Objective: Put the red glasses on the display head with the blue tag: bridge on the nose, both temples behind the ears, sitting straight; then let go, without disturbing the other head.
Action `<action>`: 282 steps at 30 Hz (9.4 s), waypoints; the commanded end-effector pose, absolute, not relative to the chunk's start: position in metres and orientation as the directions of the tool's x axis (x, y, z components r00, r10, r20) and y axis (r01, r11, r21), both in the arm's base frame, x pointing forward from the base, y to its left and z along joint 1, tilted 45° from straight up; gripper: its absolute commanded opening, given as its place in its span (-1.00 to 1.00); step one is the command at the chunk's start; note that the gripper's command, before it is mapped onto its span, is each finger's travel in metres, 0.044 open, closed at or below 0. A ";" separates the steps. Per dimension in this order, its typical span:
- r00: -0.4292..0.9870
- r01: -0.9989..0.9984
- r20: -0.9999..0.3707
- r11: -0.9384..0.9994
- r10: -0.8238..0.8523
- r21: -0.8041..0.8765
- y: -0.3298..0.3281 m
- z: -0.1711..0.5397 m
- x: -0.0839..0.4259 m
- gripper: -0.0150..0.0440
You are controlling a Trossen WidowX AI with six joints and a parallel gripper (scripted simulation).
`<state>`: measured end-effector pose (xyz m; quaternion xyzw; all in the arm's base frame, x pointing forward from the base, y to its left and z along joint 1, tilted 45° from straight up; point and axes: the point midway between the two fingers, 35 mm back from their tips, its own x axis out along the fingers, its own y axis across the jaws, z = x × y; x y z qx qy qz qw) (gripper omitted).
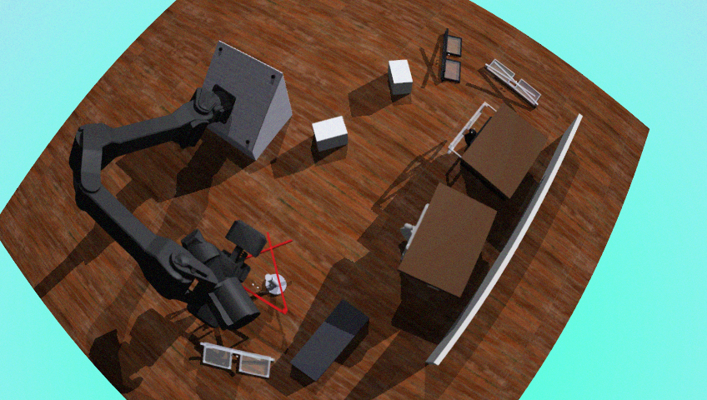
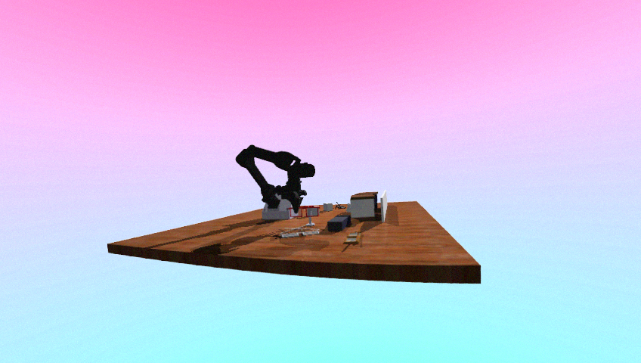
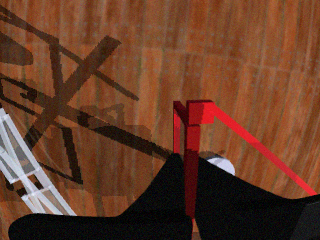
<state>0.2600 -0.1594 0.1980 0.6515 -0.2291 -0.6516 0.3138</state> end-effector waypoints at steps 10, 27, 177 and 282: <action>0.055 0.109 -0.705 -0.697 -0.707 0.708 -0.168 0.200 0.254 -0.49; 0.055 0.109 -0.704 -0.697 -0.708 0.709 -0.174 0.206 0.247 -0.49; 0.053 0.875 -0.719 0.379 -0.693 -0.302 -0.092 0.208 0.289 -0.49; 0.054 -0.110 -0.709 0.701 -0.703 -0.704 -0.083 0.117 0.289 -0.49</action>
